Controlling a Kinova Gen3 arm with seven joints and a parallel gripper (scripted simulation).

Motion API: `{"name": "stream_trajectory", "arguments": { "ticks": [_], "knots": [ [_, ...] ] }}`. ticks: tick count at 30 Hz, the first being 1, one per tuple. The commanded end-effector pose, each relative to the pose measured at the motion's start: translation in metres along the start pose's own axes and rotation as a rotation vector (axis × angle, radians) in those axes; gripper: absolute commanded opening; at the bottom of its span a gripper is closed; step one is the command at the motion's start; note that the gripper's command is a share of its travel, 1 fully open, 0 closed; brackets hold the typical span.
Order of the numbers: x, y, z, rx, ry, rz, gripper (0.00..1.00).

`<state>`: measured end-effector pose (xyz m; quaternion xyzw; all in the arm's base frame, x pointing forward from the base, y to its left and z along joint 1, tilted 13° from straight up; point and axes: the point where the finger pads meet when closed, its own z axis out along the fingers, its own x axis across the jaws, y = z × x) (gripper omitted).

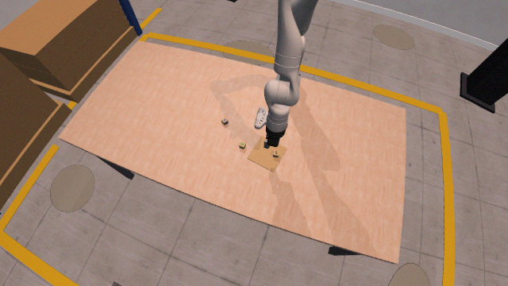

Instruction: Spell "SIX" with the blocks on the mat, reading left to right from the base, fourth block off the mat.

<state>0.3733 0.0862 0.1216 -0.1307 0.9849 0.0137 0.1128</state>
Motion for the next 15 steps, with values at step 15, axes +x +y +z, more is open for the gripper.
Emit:
{"name": "stream_trajectory", "arguments": {
  "ticks": [15],
  "knots": [
    [0.0059, 0.0027, -0.0019, -0.003, -0.003, 0.025, 0.49]
  ]
}}
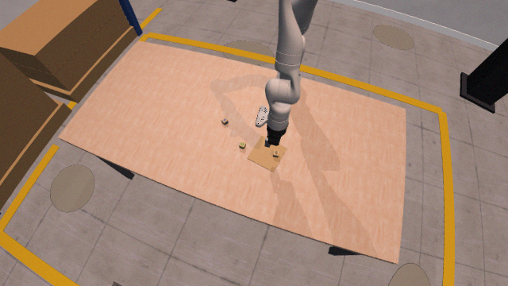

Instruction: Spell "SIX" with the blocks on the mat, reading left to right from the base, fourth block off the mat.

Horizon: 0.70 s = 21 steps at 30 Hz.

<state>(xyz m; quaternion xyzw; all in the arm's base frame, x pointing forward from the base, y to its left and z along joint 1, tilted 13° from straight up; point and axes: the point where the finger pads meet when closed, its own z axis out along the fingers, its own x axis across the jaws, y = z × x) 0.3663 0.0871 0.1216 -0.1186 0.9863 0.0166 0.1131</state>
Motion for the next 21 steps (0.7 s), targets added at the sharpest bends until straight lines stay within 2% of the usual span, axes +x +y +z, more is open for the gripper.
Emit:
{"name": "stream_trajectory", "arguments": {
  "ticks": [1, 12, 16, 21],
  "knots": [
    [0.000, 0.000, 0.000, 0.000, -0.002, 0.000, 0.49],
    [0.000, 0.000, 0.003, 0.000, -0.002, 0.000, 0.49],
    [0.000, 0.000, 0.013, 0.000, -0.002, 0.000, 0.49],
    [0.000, 0.000, 0.034, 0.000, -0.002, 0.000, 0.49]
  ]
}}
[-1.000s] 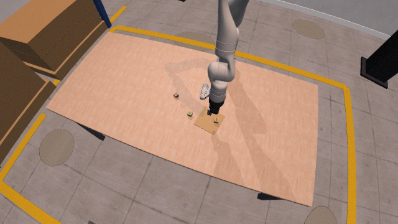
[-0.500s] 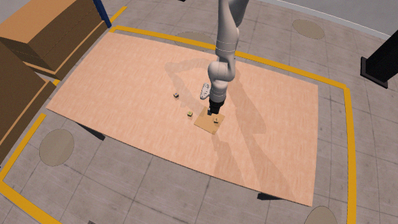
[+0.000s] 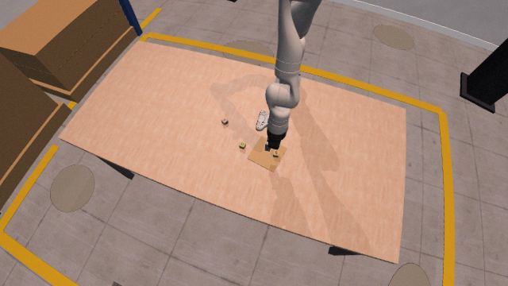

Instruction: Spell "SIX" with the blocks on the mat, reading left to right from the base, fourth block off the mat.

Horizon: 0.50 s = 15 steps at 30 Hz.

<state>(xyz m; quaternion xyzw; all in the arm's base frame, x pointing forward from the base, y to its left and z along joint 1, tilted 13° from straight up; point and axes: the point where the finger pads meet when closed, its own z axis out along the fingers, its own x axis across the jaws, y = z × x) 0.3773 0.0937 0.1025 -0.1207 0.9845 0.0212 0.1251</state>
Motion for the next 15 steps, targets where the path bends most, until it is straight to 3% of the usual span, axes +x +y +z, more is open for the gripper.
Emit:
{"name": "stream_trajectory", "arguments": {
  "ticks": [1, 15],
  "knots": [
    [0.008, -0.003, 0.017, 0.007, 0.024, 0.004, 0.49],
    [0.009, -0.003, 0.066, 0.007, 0.024, 0.004, 0.49]
  ]
}}
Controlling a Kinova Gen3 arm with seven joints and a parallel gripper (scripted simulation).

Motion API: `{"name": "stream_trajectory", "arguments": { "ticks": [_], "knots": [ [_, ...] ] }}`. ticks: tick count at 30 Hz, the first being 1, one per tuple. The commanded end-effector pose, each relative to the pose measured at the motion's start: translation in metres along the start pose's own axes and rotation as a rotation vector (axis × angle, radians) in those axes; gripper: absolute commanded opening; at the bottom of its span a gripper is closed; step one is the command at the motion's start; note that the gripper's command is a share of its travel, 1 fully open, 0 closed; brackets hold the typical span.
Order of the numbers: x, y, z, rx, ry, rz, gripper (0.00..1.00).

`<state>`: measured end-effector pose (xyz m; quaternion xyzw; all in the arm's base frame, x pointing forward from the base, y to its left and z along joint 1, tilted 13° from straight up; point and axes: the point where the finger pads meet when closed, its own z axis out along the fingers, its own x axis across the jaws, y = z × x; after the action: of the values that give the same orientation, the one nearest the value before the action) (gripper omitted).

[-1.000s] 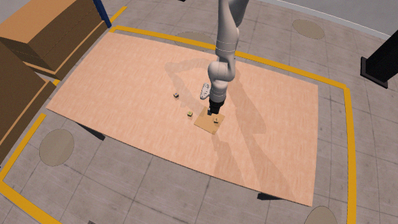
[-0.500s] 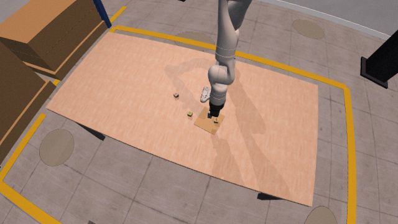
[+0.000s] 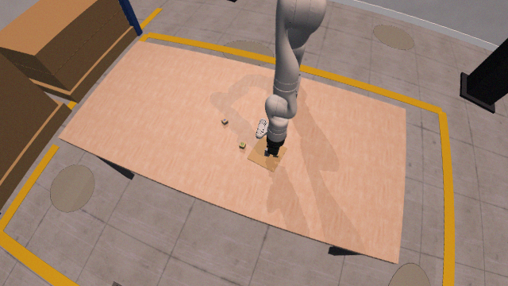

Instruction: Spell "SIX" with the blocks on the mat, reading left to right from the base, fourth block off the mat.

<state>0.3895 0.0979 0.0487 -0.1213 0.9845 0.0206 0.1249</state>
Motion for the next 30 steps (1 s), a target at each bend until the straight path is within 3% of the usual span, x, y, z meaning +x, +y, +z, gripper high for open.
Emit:
{"name": "stream_trajectory", "arguments": {
  "ticks": [1, 30],
  "knots": [
    [0.0079, -0.0037, 0.0125, 0.006, 0.023, 0.005, 0.49],
    [0.0080, -0.0037, 0.0177, 0.006, 0.023, 0.005, 0.49]
  ]
}}
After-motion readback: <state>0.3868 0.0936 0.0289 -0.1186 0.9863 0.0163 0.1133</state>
